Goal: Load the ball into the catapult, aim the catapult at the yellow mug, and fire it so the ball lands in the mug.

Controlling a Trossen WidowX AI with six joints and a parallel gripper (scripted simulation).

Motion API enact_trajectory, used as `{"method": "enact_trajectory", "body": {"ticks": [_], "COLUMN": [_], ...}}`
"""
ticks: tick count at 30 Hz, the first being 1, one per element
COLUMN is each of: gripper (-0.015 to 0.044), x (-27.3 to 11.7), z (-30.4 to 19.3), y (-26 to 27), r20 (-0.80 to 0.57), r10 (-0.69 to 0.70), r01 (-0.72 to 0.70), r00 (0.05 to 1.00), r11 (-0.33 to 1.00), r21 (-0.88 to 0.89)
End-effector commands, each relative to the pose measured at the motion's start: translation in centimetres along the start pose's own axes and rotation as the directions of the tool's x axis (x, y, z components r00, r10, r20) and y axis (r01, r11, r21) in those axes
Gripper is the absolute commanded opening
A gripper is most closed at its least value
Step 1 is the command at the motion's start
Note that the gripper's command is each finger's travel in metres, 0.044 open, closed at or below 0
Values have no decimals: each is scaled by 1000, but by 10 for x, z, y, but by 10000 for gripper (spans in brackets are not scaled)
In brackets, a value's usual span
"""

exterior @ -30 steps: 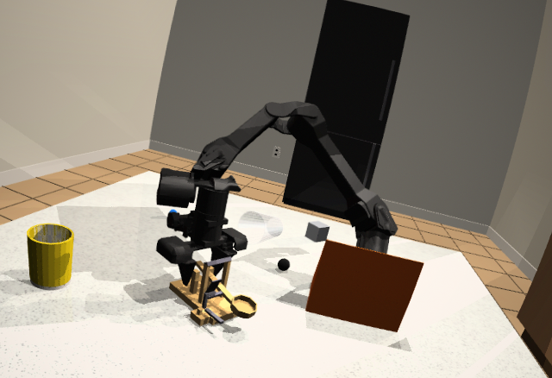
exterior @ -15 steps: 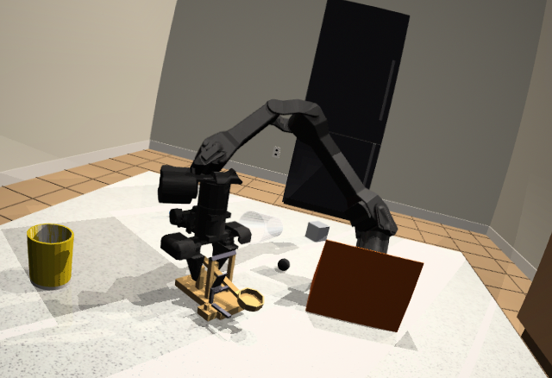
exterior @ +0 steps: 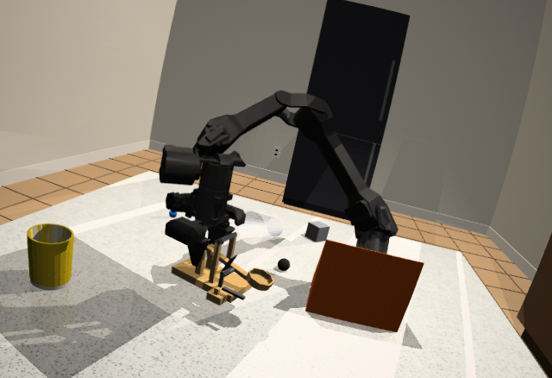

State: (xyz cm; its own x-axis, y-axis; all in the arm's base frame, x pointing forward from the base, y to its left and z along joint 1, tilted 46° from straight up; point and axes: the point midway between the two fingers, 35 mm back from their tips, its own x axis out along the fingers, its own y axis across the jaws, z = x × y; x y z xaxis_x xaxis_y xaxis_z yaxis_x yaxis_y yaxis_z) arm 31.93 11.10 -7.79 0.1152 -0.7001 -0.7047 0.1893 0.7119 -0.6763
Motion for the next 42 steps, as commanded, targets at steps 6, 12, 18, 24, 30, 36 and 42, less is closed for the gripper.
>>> {"method": "enact_trajectory", "body": {"ticks": [6,12,18,24,30,36,42], "gripper": [0,0,0,0,0,0,0], "x": [-2,-1,-1,0,10,20,29], "z": [0,1,-2,-3,-3,-2,-2], "y": [6,13,24,25,26,26,27], "r20": [2,3,3,3,4,4,4], "r10": [6,6,7,7,7,7,7], "r01": [-6,-4,-3,-4,-4,-3,-3], "r00": [1000,1000,1000,1000,1000,1000,1000], "r11": [959,881,799,799,799,799,799], "r21": [-285,-473,-601,-601,-601,-601,-601]}}
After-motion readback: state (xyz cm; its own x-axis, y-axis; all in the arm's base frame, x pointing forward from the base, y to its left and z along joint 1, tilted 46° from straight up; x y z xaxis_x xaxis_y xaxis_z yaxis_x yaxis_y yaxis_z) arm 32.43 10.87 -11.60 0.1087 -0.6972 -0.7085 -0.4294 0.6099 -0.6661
